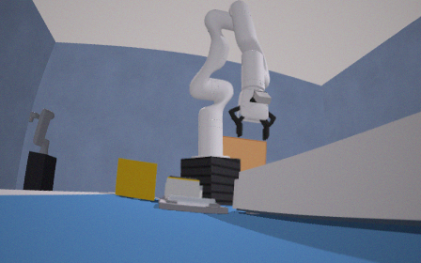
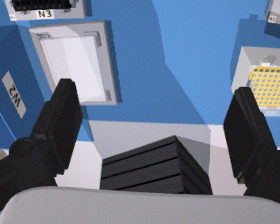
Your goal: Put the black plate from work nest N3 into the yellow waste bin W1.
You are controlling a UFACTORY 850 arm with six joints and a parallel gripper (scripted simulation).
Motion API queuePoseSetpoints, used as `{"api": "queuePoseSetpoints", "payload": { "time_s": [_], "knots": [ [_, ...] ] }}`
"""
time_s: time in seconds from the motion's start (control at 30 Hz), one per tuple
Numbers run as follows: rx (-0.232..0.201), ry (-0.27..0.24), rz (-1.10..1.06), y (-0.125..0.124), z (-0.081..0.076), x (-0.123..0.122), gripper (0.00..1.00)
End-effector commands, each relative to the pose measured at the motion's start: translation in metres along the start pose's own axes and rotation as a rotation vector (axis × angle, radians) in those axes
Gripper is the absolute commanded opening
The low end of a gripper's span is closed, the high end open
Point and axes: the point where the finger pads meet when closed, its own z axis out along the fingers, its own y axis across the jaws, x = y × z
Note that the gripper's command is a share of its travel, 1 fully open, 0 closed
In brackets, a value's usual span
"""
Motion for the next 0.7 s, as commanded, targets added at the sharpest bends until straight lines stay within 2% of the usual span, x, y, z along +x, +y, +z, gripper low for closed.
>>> {"api": "queuePoseSetpoints", "payload": {
  "time_s": [0.0, 0.5, 0.57, 0.67],
  "knots": [
    [-0.006, 0.008, 0.001, -0.009, 0.005, 0.003, 1.0],
    [-0.005, 0.008, 0.001, -0.075, 0.037, 0.017, 1.0],
    [-0.005, 0.008, 0.001, -0.075, 0.037, 0.017, 1.0],
    [-0.005, 0.008, 0.001, -0.089, 0.044, 0.02, 1.0]
  ]
}}
